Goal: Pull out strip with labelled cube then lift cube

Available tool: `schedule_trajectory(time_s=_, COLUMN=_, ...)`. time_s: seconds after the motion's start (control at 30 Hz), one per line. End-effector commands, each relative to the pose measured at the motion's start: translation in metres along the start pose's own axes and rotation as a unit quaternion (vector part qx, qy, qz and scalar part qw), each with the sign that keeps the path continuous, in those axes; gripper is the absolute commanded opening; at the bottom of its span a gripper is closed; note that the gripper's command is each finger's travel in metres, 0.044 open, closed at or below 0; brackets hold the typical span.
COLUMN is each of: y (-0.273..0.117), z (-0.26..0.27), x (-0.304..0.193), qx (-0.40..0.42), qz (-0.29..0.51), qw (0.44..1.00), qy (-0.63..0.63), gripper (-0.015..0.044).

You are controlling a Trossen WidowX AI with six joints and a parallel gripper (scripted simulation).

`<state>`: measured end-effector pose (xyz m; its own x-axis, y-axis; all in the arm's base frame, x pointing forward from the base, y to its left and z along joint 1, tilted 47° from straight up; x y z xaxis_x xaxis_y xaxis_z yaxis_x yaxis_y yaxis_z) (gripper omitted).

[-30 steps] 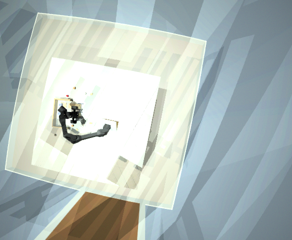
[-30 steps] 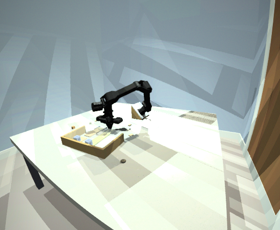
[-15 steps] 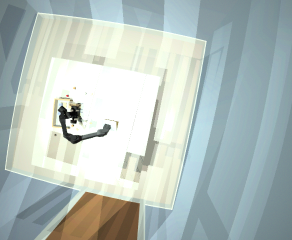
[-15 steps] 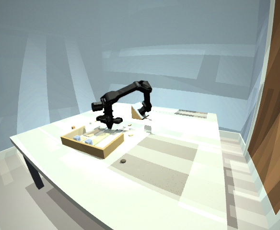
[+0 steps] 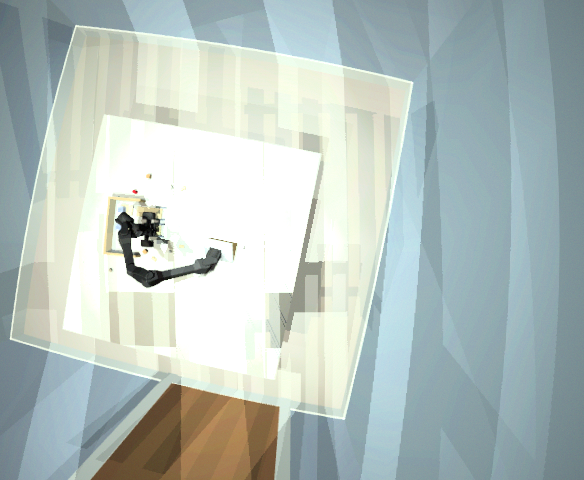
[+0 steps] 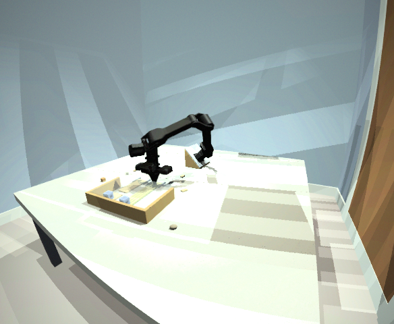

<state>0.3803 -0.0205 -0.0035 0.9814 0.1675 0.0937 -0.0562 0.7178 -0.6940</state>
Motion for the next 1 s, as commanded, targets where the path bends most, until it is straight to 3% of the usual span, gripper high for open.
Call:
schedule_trajectory(time_s=0.0, y=0.003, z=0.000, x=0.001, qx=0.003, qz=0.000, qw=1.000, qy=0.001, gripper=0.0000)
schedule_trajectory(time_s=0.97, y=0.005, z=-0.001, x=-0.035, qx=0.003, qz=0.001, qw=1.000, qy=0.002, gripper=0.0000)
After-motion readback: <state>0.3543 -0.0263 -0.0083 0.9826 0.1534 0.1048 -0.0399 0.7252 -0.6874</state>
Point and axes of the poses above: the point midway between the two fingers, 35 mm back from their tips, its own y axis out along the fingers, its own z axis across the jaws, x = y × z, the point moved 5 cm from there along -y, back along the fingers, and after that the axes turned 2 degrees about y, right-handed, at the moved point
